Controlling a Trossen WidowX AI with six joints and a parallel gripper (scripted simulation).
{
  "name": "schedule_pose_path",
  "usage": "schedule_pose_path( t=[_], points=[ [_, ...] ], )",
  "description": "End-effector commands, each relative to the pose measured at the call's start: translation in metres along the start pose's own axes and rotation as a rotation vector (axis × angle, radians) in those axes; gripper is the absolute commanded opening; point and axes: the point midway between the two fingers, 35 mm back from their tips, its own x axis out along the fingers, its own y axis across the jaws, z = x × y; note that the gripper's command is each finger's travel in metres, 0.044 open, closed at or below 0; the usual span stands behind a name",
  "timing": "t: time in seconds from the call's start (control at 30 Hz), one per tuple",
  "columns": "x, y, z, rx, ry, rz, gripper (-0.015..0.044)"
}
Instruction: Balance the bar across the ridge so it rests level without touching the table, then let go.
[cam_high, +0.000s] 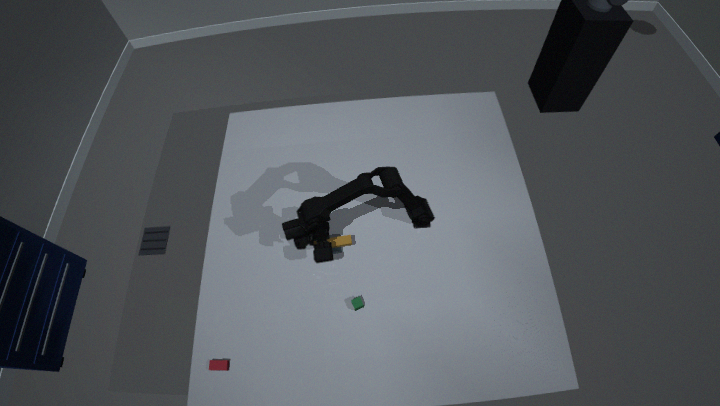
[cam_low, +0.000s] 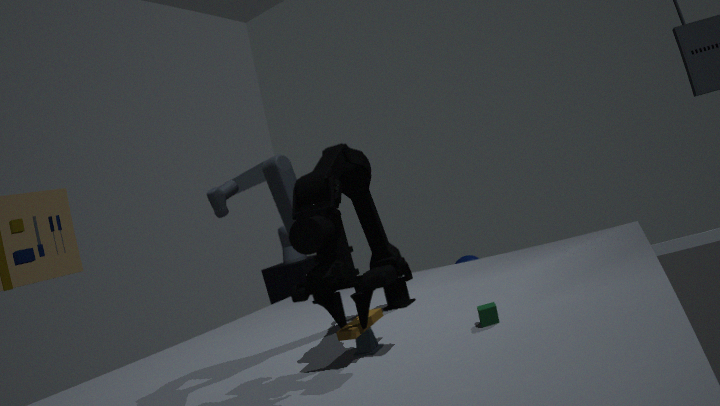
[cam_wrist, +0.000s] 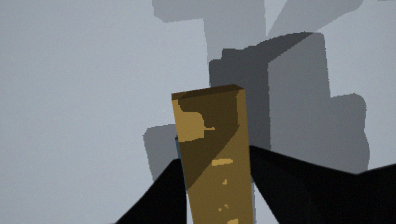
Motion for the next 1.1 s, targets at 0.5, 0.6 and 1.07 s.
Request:
schedule_pose_path(
  t=[0.5,0.6,1.07],
  points=[
    [0.0,0.0,0.0,0.0,0.0,0.0,0.029],
    [0.0,0.0,0.0,0.0,0.0,0.0,0.0369],
    [-0.084,0.001,0.003,0.0,-0.004,0.001,0.044]
  ],
)
